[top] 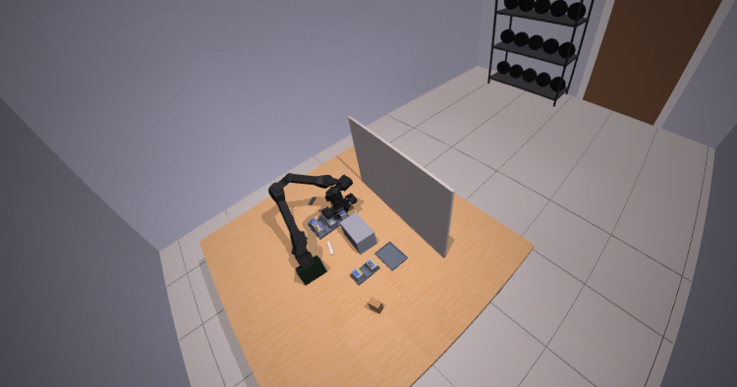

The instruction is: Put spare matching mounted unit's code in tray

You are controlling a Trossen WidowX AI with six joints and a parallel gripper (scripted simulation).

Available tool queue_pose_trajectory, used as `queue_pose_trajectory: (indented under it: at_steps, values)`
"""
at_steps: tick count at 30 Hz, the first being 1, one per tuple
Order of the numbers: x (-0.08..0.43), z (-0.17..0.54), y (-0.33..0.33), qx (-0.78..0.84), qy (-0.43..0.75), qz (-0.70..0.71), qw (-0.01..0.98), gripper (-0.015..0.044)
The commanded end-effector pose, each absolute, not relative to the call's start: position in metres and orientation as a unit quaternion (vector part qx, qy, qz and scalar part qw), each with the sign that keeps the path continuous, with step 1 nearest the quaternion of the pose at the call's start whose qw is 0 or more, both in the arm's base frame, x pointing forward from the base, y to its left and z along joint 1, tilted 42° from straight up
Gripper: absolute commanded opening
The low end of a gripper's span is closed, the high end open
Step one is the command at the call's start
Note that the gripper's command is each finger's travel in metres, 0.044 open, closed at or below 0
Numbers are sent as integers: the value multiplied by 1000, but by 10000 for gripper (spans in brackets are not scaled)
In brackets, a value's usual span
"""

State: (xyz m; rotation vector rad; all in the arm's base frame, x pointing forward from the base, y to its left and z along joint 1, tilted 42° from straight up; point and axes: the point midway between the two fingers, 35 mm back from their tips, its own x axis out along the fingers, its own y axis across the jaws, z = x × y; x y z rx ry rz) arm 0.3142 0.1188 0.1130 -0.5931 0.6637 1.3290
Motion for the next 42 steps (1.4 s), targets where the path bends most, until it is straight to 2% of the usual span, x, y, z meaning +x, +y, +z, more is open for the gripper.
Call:
queue_pose_trajectory:
  at_steps: [1,42]
  values:
    - [314,113,119,-266,298,596,697,0]
    - [297,219,23,-271,301,592,697,0]
